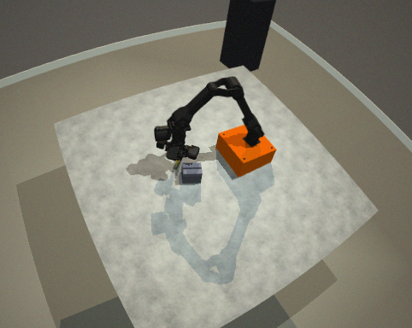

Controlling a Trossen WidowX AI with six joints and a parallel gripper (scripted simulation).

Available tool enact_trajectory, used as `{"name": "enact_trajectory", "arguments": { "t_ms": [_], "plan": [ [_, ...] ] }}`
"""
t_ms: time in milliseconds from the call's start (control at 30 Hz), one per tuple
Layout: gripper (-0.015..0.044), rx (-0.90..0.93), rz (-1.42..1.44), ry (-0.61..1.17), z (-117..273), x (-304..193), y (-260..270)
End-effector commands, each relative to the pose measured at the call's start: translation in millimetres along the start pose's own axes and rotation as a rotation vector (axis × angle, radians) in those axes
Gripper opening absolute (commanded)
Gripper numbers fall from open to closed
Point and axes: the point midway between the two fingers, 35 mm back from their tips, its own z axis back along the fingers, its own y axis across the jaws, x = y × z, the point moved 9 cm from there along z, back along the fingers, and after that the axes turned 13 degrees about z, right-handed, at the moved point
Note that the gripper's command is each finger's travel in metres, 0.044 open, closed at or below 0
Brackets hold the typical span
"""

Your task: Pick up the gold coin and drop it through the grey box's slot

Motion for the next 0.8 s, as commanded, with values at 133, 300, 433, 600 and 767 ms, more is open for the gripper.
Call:
{"name": "enact_trajectory", "arguments": {
  "t_ms": [133,300,433,600,767],
  "plan": [
    [0.0161,0.010,0.000,-0.002,-16,0,2],
    [0.0161,0.010,0.001,-0.001,-24,0,3],
    [0.0134,0.010,0.001,-0.001,-26,0,3],
    [0.0003,0.010,0.001,-0.001,-26,0,3],
    [0.0000,0.010,0.001,-0.001,-26,0,3]
  ]
}}
